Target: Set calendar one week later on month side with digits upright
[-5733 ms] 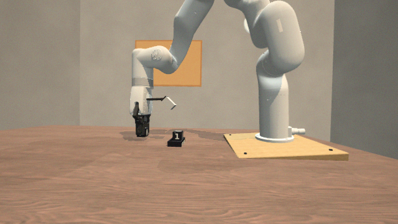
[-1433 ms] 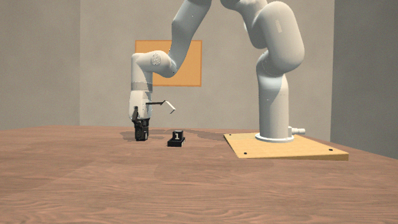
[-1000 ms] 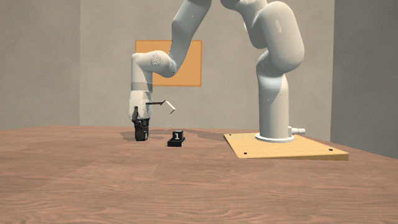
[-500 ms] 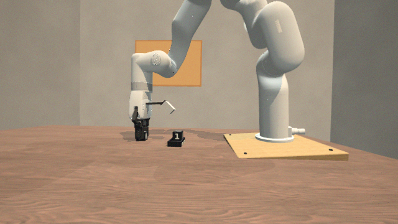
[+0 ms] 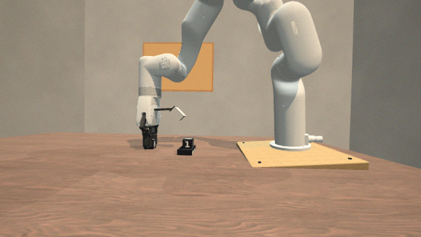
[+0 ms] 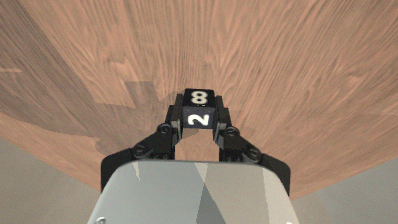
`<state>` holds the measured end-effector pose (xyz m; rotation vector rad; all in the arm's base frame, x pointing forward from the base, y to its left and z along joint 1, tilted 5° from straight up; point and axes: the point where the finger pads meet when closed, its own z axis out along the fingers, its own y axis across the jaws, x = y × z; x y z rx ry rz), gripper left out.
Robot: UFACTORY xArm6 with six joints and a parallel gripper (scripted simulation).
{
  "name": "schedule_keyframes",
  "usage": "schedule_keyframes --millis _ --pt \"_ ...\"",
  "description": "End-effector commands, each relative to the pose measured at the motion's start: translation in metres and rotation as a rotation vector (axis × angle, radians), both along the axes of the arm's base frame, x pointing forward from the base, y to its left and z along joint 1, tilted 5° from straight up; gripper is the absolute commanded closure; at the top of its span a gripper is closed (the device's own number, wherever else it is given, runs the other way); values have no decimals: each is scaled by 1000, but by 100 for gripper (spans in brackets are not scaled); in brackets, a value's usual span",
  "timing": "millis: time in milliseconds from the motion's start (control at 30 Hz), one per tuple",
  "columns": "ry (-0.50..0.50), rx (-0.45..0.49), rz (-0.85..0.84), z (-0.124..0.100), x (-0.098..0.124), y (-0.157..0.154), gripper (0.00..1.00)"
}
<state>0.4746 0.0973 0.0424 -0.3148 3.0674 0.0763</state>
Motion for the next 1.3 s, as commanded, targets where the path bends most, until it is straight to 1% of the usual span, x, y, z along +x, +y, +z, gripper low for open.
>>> schedule_keyframes --millis 0,333,367,500,533,600,633,700,733,800,833,1267 --pt "-4 1 0 2 1 0 71" --pt "-4 1 0 2 1 0 71" --pt "-4 1 0 2 1 0 67" --pt "-4 1 0 2 1 0 67" --pt "-4 1 0 2 1 0 63" --pt "-4 1 0 2 1 0 63" --pt "-4 1 0 2 1 0 59" --pt "-4 1 0 2 1 0 59" --pt "-4 1 0 2 1 0 55" --pt "-4 1 0 2 1 0 55" --pt "-4 1 0 2 1 0 51" --pt "-4 1 0 2 1 0 51"
